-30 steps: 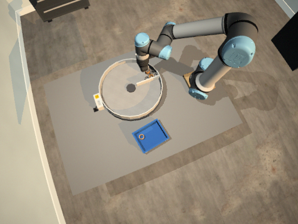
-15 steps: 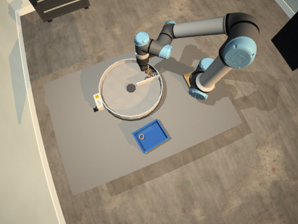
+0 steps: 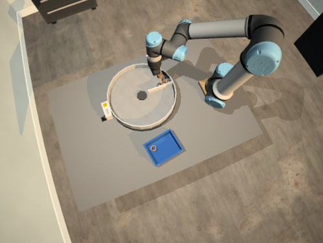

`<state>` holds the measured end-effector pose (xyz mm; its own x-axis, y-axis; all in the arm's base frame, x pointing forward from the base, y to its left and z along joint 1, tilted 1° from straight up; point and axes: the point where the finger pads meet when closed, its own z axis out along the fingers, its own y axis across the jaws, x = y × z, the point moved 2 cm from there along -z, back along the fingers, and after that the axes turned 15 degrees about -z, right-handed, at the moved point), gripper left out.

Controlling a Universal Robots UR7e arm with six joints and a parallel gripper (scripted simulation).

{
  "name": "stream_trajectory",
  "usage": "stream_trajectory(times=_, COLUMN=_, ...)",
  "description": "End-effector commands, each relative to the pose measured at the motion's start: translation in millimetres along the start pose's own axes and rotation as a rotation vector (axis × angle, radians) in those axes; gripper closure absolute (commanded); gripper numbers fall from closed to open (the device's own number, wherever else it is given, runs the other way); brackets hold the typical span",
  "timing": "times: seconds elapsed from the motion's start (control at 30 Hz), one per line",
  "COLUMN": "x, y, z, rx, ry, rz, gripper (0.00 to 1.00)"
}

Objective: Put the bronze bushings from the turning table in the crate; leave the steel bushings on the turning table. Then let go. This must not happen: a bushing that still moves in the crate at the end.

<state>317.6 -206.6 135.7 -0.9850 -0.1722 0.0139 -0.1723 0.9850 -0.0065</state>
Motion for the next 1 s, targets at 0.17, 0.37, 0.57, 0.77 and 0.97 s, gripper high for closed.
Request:
stream_trajectory(times=0.17, x=0, y=0, z=-23.0, rx=0.001, ry=-0.001, rz=0.0, gripper=1.0)
stream_trajectory(times=0.37, x=0, y=0, z=-23.0, rx=0.001, ry=-0.001, rz=0.0, gripper=1.0)
stream_trajectory(times=0.57, x=-11, y=18, z=-22.9, rx=0.001, ry=-0.001, rz=0.0, gripper=1.0)
stream_trajectory(times=0.77, x=-27, y=47, z=-22.9, rx=0.001, ry=-0.001, rz=0.0, gripper=1.0)
stream_trajectory(times=0.97, x=-27, y=47, z=-22.9, rx=0.001, ry=-0.001, rz=0.0, gripper=1.0)
